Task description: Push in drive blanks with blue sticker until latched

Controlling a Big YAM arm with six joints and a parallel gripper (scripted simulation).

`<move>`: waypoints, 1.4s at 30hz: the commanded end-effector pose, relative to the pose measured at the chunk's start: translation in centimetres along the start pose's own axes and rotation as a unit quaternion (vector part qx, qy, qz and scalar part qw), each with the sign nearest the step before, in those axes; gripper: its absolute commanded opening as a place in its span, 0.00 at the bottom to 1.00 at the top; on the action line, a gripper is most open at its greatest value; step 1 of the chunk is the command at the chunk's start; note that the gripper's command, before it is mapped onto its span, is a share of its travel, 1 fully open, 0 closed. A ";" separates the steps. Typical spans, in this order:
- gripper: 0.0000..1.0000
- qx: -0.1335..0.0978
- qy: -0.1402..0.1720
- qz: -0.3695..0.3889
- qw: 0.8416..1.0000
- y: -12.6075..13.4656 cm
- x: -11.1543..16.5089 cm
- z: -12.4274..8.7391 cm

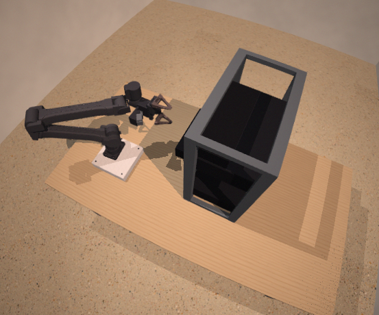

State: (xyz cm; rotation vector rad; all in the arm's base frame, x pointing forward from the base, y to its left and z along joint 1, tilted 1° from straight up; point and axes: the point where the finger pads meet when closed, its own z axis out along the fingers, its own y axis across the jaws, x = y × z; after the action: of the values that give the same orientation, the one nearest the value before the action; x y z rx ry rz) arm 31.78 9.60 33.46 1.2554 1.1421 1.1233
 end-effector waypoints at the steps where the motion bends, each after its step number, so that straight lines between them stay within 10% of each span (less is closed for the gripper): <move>1: 1.00 -0.034 -0.006 0.034 0.999 4.4 1.1 2.5; 16: 1.00 -0.033 -0.006 0.033 0.999 3.7 3.9 6.9; 42: 1.00 -0.032 -0.006 0.032 0.999 3.7 4.0 7.0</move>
State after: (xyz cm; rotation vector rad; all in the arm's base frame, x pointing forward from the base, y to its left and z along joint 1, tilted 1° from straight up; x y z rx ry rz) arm 37.96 12.61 32.51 1.2580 1.1413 1.1182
